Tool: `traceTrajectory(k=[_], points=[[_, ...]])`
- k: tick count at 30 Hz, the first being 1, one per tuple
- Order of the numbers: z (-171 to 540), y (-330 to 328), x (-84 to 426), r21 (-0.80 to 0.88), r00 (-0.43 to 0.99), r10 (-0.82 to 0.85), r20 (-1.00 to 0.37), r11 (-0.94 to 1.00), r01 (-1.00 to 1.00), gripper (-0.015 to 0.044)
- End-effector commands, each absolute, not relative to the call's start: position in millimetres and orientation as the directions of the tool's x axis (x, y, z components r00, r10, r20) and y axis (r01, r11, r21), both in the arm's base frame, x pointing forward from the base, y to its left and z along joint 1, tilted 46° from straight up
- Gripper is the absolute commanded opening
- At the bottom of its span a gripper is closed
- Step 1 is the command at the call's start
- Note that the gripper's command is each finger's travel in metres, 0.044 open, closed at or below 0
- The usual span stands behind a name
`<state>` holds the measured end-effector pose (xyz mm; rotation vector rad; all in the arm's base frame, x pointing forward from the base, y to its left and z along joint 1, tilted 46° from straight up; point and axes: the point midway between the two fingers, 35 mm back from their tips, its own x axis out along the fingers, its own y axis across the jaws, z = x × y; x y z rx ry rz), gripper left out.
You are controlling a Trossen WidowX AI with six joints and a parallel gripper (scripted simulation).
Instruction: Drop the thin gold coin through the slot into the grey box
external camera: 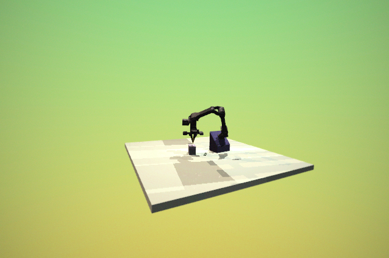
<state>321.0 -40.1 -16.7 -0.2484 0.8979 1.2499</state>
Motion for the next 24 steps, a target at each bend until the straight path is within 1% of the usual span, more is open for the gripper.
traceTrajectory(k=[1,24], points=[[-16.4,-38.9,319.6,0.3,0.034,0.712,-0.702,0.339,-0.892,0.0],[-17.7,-47.7,325.3,0.29,0.035,0.711,-0.702,0.33,-0.898,0.0]])
